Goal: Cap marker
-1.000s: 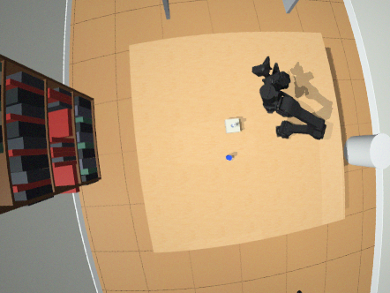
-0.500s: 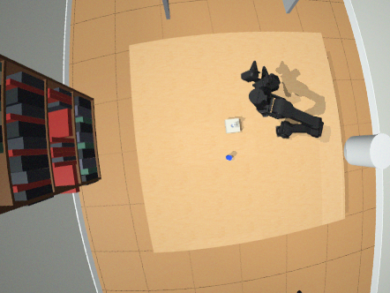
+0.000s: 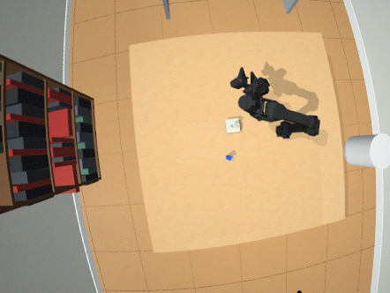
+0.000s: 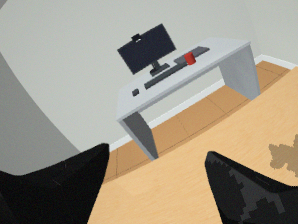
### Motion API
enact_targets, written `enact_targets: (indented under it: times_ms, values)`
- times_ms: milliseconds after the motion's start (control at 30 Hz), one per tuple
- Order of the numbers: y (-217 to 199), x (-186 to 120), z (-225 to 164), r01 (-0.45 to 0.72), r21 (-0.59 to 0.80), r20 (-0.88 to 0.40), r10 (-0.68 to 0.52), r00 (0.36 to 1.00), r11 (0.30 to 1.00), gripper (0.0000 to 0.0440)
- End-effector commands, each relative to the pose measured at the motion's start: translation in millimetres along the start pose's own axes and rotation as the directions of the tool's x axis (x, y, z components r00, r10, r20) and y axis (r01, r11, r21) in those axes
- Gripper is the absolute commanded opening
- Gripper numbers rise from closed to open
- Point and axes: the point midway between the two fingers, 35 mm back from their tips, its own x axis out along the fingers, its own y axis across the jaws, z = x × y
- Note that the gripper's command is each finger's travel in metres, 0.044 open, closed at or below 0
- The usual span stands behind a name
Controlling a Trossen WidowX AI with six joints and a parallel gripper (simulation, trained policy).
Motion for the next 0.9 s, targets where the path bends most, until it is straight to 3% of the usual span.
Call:
enact_targets:
  times_ms: [0,867]
  values:
    - [5,-2,-14,-0.010,-0.002,-0.037,0.010,0.999,1.000,0.0309]
    - [21,-33,-108,-0.043,-0.014,-0.291,0.037,0.956,0.999,0.0315]
